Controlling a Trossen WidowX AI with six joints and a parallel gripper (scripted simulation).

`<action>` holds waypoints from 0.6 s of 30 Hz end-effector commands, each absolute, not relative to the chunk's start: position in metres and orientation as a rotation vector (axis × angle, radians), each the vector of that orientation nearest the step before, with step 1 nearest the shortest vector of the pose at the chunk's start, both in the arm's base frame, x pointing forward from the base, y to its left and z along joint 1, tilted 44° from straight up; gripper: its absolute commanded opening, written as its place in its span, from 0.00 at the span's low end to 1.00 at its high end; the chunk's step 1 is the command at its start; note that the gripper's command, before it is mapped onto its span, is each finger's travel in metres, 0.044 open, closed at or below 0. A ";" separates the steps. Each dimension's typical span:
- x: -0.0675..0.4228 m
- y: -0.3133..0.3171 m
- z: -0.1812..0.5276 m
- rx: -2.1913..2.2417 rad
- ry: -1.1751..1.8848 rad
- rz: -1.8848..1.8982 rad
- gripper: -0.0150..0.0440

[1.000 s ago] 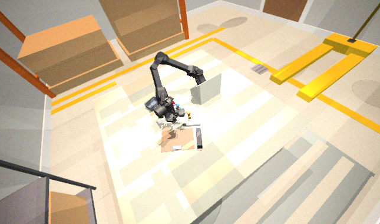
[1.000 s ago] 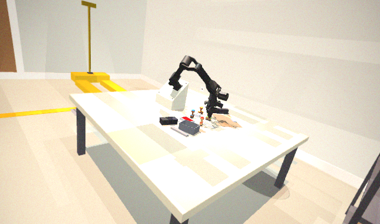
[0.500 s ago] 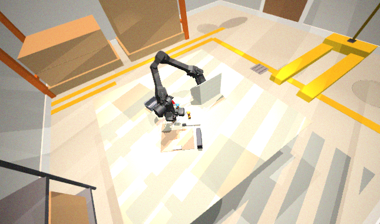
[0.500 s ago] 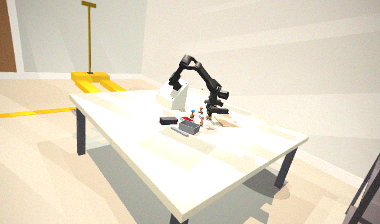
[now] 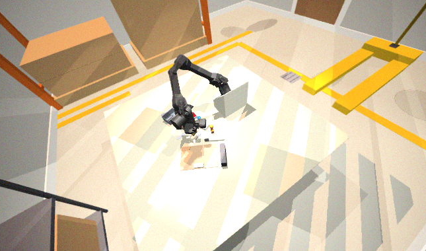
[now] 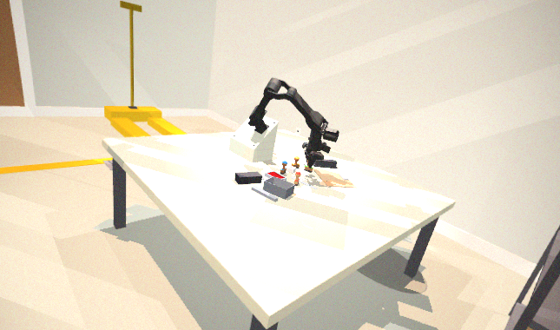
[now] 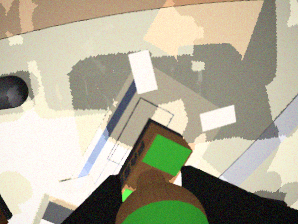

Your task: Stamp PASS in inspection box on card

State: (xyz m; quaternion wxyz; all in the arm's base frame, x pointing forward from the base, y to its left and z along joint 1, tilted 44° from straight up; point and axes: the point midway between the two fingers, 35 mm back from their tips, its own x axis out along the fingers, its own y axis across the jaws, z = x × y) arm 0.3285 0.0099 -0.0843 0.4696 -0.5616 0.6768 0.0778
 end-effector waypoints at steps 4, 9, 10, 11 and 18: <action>0.328 0.019 -0.075 -1.369 1.657 0.191 0.25; 0.328 0.025 -0.069 -1.369 1.657 0.191 0.25; 0.327 0.026 -0.068 -1.369 1.657 0.191 0.25; 0.327 0.027 -0.066 -1.369 1.657 0.191 0.25; 0.326 0.034 -0.059 -1.369 1.657 0.191 0.25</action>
